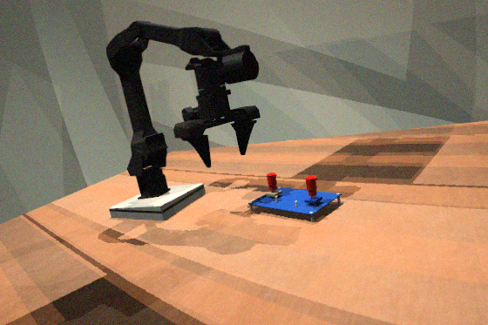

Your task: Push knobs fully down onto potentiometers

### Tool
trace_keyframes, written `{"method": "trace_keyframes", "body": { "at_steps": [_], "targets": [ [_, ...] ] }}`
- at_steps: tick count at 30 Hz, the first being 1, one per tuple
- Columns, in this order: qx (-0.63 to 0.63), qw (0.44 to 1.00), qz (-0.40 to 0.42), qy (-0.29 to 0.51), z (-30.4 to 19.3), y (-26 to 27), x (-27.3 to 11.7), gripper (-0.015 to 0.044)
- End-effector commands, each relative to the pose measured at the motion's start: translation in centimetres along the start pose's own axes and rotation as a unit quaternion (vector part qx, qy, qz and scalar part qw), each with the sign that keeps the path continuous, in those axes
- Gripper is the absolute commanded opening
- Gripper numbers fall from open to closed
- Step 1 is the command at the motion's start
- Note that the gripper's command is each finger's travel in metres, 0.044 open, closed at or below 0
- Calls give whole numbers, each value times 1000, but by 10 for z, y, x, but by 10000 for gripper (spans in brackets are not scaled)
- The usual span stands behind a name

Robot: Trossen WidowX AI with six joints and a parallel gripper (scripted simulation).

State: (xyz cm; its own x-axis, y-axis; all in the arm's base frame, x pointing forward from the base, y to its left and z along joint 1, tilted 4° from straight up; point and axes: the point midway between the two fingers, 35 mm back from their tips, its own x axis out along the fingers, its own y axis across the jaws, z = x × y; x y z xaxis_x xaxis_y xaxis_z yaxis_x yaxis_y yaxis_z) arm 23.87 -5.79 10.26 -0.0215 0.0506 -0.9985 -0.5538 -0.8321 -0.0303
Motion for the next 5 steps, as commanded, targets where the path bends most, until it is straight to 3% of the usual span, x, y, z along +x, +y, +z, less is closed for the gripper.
{"method": "trace_keyframes", "body": {
  "at_steps": [1,5],
  "targets": [
    [-2,1000,2,-2,2,1,2,440],
    [-2,1000,2,-2,2,1,2,440]
  ]
}}
